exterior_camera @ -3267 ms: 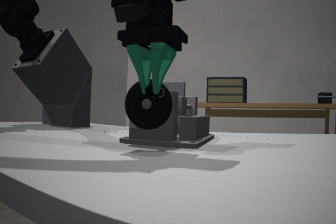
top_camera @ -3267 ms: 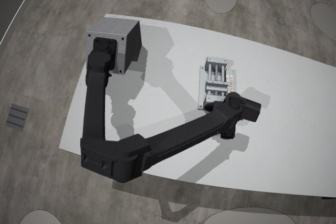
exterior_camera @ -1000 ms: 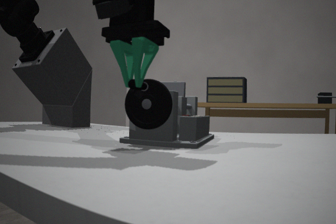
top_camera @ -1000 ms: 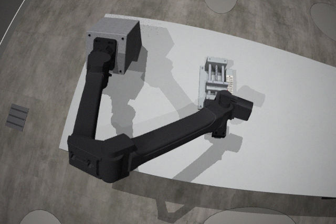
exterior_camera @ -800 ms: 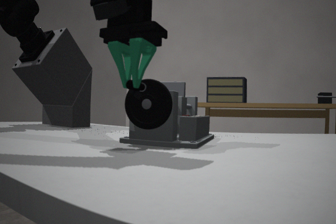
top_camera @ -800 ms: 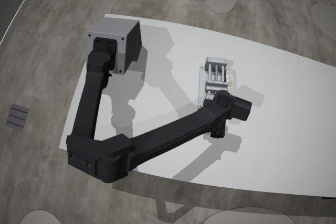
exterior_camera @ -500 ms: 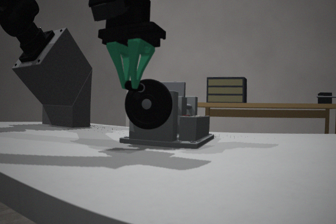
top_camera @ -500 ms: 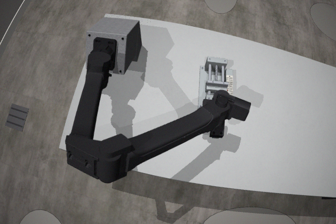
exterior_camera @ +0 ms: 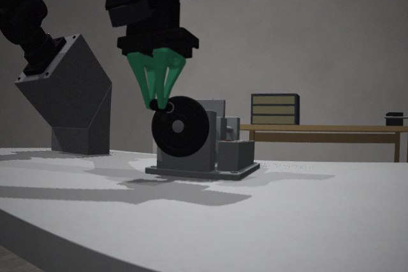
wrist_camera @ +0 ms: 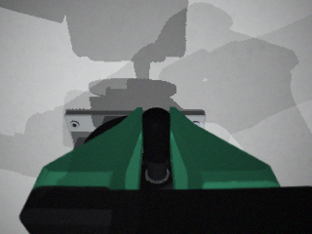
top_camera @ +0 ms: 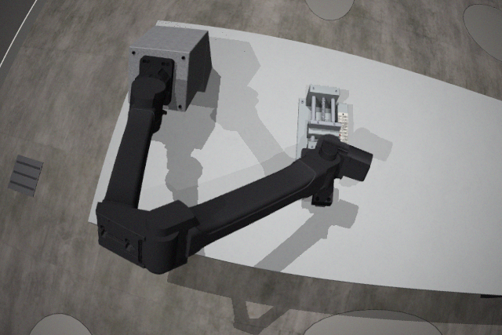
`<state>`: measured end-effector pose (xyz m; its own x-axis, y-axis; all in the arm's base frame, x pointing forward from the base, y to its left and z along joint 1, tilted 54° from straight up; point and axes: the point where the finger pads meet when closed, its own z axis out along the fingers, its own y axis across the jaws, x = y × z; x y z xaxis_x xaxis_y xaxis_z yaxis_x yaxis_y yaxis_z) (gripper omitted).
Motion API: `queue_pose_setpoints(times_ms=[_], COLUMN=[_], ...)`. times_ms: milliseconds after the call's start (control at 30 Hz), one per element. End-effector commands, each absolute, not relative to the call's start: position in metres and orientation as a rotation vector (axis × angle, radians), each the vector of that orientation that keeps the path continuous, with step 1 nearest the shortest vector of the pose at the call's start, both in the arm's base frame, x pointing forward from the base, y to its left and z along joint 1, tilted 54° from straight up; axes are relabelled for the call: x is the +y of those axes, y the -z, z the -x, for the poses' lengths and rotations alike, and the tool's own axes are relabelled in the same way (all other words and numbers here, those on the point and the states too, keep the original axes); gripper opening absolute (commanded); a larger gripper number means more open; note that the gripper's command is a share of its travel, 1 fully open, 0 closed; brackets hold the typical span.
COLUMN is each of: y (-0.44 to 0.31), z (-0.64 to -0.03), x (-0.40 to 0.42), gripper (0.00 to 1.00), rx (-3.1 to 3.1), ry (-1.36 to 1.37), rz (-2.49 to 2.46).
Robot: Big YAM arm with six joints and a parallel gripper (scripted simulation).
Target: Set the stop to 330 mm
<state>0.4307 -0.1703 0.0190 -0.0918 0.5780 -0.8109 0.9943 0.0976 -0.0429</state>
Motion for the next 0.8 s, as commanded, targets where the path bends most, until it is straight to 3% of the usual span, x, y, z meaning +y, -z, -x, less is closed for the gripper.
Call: queue_pose_setpoints(times_ms=[0,767], y=[-0.016,0.004], z=[-0.413,-0.402], x=[-0.183,-0.199], gripper=[0.06,0.06], rx=[1.742,1.758], ry=[0.87,0.888], rz=[-1.566,-1.563])
